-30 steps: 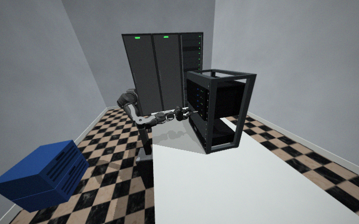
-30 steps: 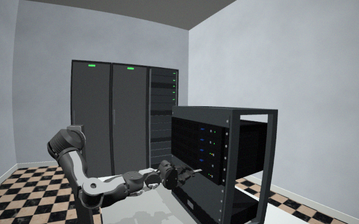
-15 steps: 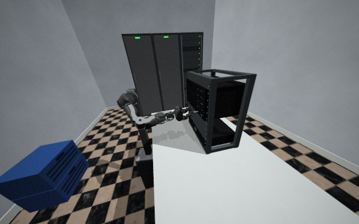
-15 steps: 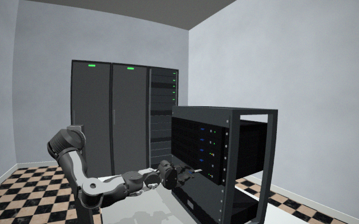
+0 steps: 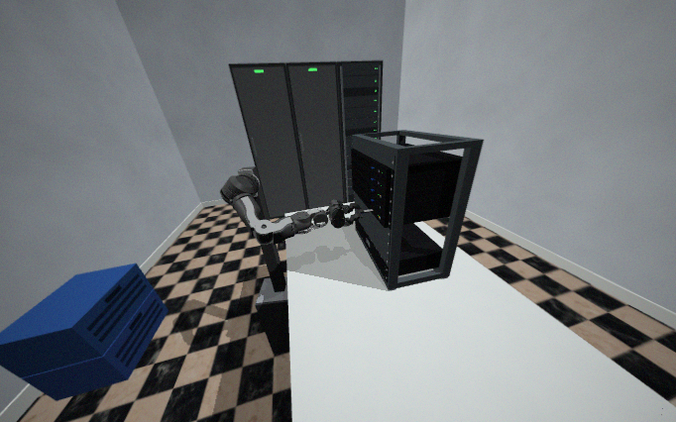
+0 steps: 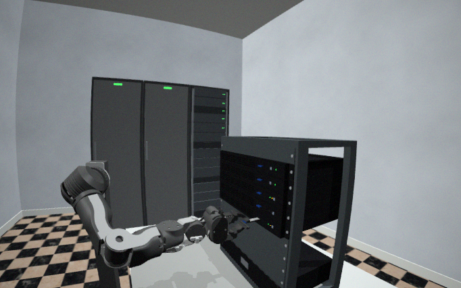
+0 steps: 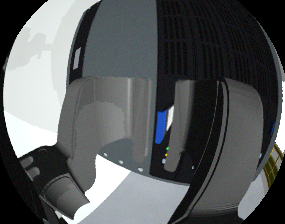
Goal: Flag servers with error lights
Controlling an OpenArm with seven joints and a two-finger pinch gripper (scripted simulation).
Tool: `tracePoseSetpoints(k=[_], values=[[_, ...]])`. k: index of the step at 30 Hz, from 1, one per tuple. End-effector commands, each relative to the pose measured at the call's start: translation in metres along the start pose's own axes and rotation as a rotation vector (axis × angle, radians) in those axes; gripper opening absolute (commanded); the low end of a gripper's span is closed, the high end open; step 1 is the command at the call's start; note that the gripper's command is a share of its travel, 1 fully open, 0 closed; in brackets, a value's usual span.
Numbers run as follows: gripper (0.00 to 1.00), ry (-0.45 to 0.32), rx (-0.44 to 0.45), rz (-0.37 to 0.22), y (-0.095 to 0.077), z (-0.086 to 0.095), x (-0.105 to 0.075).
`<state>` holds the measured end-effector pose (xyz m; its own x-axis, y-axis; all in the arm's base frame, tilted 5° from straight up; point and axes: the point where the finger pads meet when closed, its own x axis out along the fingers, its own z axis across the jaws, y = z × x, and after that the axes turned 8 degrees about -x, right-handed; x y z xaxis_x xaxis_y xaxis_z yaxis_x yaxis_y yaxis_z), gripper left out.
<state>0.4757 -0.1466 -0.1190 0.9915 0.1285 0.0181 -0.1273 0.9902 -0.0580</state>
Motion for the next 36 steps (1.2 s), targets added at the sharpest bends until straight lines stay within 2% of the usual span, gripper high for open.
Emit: tracePoseSetpoints(k=[1, 6, 11, 13, 17, 22, 25, 28, 30, 36], values=[[0.1, -0.005, 0.0, 0.001, 0.0, 0.0, 0.0], [0.1, -0.009, 0.0, 0.003, 0.001, 0.002, -0.003], [0.1, -0.009, -0.001, 0.003, 0.0, 0.001, -0.026], [0.1, -0.009, -0.001, 0.003, 0.0, 0.001, -0.026], [0.1, -0.009, -0.001, 0.002, 0.0, 0.001, -0.045], [0.1, -0.006, -0.001, 0.0, -0.001, 0.0, -0.05], [0.1, -0.009, -0.001, 0.002, -0.002, 0.01, -0.05], [0.1, -0.009, -0.001, 0.002, -0.005, 0.032, -0.05], [0.1, -0.009, -0.001, 0.002, -0.005, 0.032, -0.05], [0.1, -0.008, -0.001, 0.001, -0.013, 0.077, -0.05]])
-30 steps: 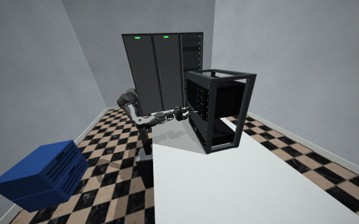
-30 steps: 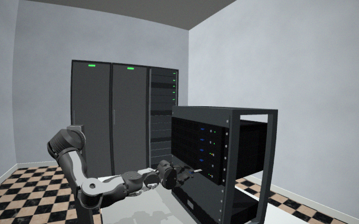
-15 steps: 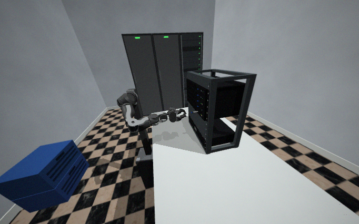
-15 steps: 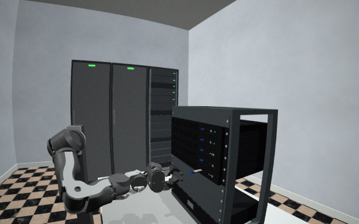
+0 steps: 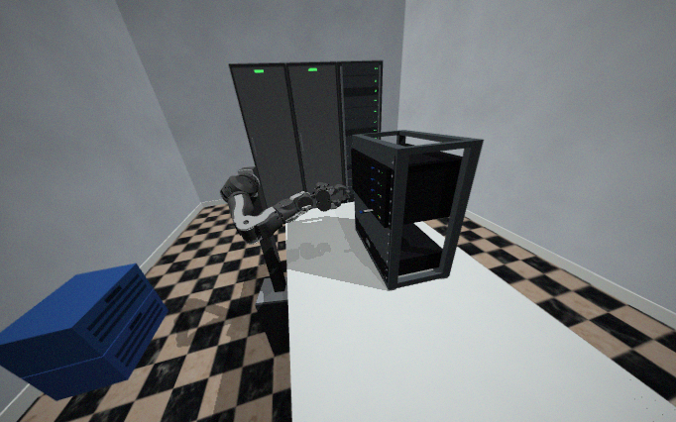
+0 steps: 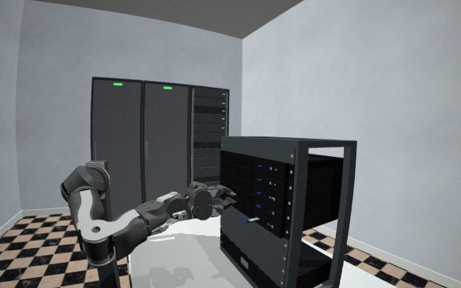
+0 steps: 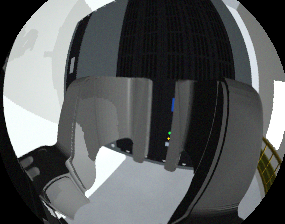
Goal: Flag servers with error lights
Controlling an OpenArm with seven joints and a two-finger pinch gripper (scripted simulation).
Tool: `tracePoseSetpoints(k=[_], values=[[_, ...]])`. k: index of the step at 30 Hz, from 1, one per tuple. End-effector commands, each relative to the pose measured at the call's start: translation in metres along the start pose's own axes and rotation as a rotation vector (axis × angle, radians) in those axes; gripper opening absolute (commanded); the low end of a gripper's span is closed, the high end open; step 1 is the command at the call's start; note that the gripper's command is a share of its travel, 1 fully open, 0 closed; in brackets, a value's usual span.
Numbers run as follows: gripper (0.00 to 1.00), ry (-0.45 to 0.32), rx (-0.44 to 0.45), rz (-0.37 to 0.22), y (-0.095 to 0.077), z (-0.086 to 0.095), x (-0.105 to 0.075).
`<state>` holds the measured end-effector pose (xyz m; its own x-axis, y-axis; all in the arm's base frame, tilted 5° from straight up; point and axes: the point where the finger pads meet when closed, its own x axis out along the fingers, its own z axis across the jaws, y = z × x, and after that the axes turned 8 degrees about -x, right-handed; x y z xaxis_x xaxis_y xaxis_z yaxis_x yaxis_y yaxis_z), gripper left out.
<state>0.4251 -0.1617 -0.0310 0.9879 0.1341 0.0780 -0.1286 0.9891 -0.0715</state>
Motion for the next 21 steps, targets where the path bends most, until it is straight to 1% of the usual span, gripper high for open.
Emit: tracePoseSetpoints(k=[1, 4, 21], values=[[0.1, 0.054, 0.012, -0.002, -0.0008, -0.007, -0.0001], [0.1, 0.052, 0.012, -0.001, -0.0018, 0.0008, 0.0001], [0.1, 0.054, 0.012, -0.002, -0.0022, 0.0009, 0.0003]])
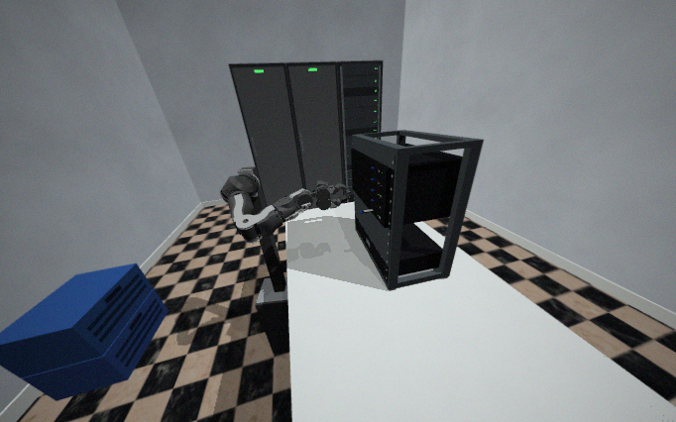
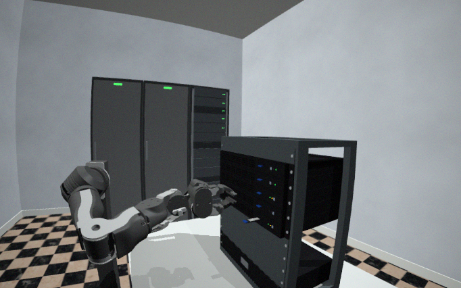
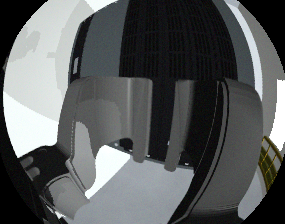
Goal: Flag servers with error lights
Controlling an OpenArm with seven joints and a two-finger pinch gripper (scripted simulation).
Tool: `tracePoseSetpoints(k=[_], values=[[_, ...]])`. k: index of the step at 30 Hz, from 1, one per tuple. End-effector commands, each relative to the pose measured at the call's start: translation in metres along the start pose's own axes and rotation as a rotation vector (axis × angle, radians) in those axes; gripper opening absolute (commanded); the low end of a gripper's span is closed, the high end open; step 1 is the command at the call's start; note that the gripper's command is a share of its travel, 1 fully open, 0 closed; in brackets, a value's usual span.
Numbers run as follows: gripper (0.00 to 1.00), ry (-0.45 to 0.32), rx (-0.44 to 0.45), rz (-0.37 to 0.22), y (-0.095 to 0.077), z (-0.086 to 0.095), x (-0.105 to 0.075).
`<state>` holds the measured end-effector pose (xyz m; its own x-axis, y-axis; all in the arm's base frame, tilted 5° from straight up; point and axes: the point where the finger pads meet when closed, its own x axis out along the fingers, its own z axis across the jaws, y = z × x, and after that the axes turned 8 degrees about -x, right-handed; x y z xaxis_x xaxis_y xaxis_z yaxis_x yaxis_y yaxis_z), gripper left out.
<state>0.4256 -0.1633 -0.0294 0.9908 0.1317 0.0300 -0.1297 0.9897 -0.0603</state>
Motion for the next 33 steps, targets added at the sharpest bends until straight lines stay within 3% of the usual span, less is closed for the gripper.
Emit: tracePoseSetpoints(k=[1, 33], values=[[0.1, 0.005, 0.001, -0.002, -0.0002, -0.0007, -0.0001], [0.1, 0.005, 0.001, -0.002, 0.0033, -0.0036, -0.0006]])
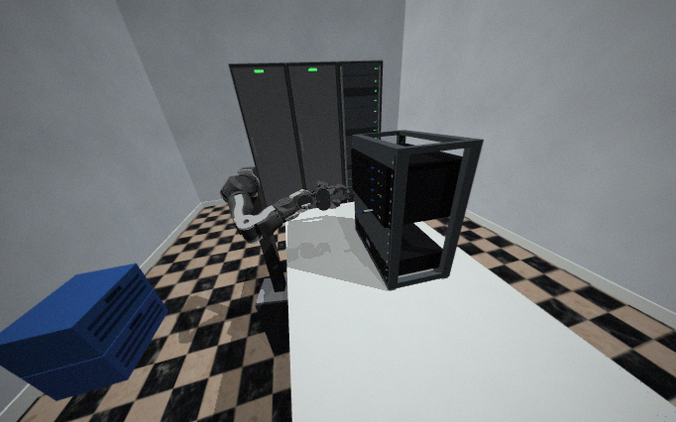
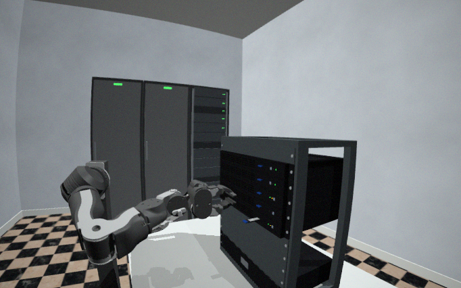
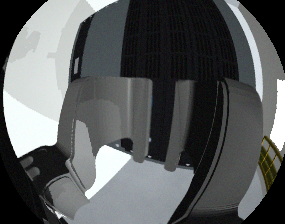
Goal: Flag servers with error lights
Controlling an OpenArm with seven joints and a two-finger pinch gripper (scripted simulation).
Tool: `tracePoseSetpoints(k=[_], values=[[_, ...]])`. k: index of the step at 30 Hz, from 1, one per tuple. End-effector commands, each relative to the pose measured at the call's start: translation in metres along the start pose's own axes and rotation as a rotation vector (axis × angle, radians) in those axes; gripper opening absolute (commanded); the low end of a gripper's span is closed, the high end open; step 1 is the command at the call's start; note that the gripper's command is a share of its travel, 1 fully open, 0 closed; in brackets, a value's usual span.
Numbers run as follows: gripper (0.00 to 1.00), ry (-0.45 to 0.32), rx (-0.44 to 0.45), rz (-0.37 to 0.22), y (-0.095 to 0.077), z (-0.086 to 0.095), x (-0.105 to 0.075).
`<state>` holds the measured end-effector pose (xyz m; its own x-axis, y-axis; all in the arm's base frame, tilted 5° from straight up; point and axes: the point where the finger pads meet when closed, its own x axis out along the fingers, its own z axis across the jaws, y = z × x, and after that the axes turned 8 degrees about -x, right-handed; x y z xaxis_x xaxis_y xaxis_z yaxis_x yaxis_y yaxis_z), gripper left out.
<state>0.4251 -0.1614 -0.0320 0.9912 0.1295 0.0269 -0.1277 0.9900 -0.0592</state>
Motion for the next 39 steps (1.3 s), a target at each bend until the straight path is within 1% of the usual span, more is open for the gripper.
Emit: tracePoseSetpoints(k=[1, 15, 19, 23, 25, 34, 36, 39], values=[[0.1, 0.002, 0.0, 0.0, 0.001, -0.001, 0.0], [0.1, 0.002, 0.0, 0.0, 0.001, -0.001, 0.0], [0.1, 0.005, 0.001, -0.002, 0.0, -0.002, 0.005], [0.1, 0.005, 0.001, -0.001, 0.0, -0.002, 0.02], [0.1, 0.005, 0.001, -0.001, 0.0, -0.002, 0.02], [0.1, 0.007, 0.001, 0.0, 0.001, -0.003, 0.076], [0.1, 0.007, 0.001, 0.0, 0.001, -0.003, 0.084], [0.1, 0.007, 0.001, 0.0, 0.001, -0.003, 0.092]])
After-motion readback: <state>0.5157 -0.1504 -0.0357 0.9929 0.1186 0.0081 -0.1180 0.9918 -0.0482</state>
